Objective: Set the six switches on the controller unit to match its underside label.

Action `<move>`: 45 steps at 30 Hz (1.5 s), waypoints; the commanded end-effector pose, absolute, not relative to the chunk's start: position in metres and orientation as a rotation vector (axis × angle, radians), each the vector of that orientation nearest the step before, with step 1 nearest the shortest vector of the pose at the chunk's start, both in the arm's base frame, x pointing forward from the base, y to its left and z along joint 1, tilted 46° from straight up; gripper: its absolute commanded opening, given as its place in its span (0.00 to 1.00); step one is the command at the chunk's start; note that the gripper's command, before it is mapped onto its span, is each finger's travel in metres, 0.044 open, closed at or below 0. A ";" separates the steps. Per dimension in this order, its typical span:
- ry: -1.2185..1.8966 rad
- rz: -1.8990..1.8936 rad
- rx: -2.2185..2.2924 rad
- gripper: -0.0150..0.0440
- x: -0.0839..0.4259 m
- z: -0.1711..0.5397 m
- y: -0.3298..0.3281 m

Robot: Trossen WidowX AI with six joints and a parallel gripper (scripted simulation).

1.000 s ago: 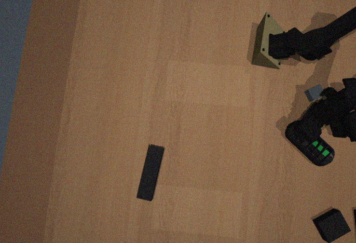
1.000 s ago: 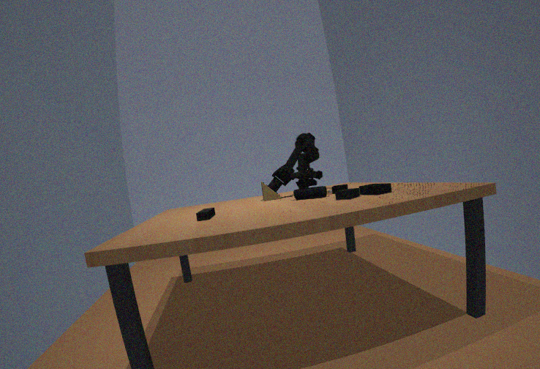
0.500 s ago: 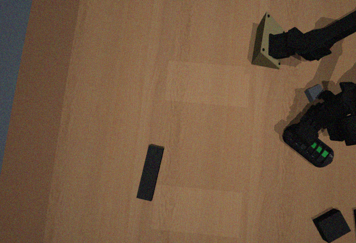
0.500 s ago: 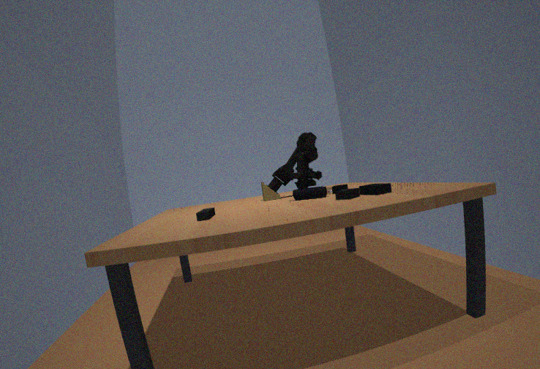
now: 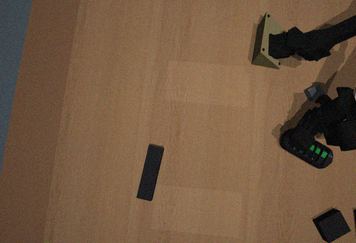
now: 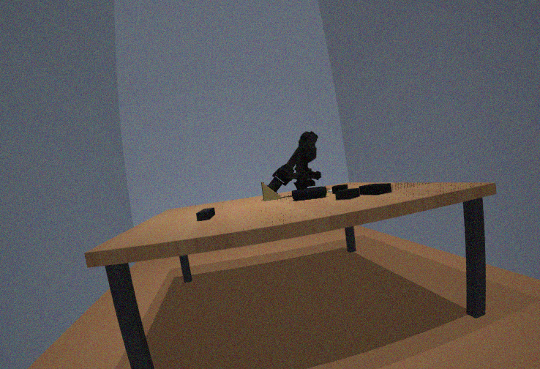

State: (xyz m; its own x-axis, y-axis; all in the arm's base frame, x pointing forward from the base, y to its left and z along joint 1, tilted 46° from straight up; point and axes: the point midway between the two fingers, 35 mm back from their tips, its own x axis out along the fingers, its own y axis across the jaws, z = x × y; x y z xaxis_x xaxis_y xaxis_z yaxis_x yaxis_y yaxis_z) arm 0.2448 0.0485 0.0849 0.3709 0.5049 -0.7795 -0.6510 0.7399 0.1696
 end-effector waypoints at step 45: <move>0.933 0.757 -0.186 0.25 0.209 0.139 0.032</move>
State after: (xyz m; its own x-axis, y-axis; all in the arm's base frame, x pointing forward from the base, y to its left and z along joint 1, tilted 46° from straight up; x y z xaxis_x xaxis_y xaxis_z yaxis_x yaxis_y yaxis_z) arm 0.2081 0.0316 0.1341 0.3683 0.4996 -0.7841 -0.6500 0.7414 0.1671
